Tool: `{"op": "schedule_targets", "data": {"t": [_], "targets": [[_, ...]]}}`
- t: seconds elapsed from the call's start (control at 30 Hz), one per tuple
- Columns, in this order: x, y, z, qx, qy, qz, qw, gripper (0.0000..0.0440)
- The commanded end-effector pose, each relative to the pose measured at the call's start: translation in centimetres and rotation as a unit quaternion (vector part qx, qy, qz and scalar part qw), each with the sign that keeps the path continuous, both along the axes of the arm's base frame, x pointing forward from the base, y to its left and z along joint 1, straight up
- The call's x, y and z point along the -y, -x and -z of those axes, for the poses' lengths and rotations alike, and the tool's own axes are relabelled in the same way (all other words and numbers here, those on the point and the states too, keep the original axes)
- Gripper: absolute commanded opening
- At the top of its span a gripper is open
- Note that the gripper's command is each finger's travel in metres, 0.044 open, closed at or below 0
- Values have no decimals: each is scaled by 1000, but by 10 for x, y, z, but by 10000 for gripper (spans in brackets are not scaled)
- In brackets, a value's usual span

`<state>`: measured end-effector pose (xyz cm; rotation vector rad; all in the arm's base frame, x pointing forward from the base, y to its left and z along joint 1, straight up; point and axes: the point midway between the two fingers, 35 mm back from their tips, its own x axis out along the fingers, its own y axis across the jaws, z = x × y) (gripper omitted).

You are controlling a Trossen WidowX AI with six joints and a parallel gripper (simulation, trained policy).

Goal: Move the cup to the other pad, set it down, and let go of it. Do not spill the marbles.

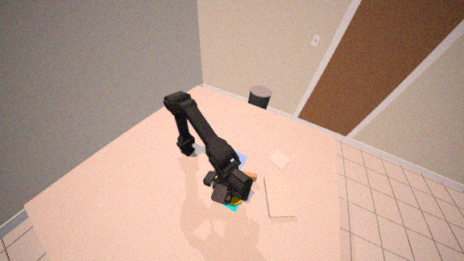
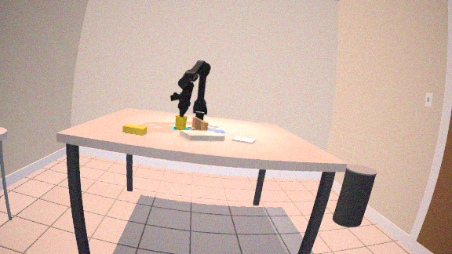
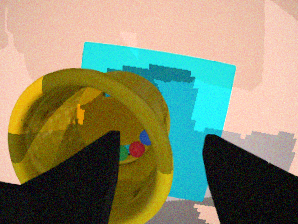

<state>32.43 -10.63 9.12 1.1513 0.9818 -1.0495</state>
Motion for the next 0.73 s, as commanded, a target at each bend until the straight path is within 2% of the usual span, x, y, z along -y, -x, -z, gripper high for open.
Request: {"op": "schedule_targets", "data": {"t": [0.0,0.33,0.43,0.7], "targets": [[0,5,-5,5,-6,-1,1000,190],[2,14,-34,36,-12,9,999,237],[4,15,-46,48,-10,12,999,267],[14,18,-72,68,-7,27,997,424]]}}
